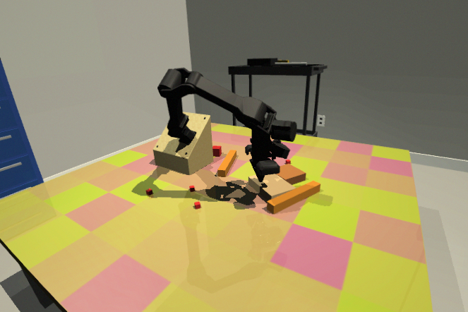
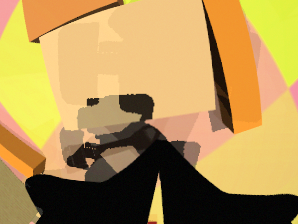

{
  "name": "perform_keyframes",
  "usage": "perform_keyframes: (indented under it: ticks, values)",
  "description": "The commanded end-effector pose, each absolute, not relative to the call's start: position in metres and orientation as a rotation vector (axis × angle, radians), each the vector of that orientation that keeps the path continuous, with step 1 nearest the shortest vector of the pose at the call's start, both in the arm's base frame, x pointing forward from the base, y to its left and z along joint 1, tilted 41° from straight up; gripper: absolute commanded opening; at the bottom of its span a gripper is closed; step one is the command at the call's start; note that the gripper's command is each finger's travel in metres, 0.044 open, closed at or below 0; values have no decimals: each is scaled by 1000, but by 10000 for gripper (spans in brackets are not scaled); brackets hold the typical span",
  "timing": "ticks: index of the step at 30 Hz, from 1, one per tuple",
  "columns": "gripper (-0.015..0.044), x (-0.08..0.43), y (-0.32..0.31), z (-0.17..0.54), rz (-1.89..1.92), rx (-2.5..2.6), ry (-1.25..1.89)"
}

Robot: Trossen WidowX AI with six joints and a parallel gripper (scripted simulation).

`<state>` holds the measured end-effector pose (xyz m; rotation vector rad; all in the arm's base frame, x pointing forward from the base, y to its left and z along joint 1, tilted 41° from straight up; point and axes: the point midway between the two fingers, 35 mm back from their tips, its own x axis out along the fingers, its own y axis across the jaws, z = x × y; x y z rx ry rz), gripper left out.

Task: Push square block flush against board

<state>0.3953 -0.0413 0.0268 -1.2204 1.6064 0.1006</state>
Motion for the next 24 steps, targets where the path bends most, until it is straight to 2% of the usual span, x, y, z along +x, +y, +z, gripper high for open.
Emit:
perform_keyframes:
  ticks: [1,11,16,24]
  values:
    - [0,406,-54,38,215,-1340,1624]
    - [0,413,-64,47,308,-1429,1634]
    - [0,417,-98,8,307,-1431,1635]
    - [0,418,-100,5,307,-1431,1635]
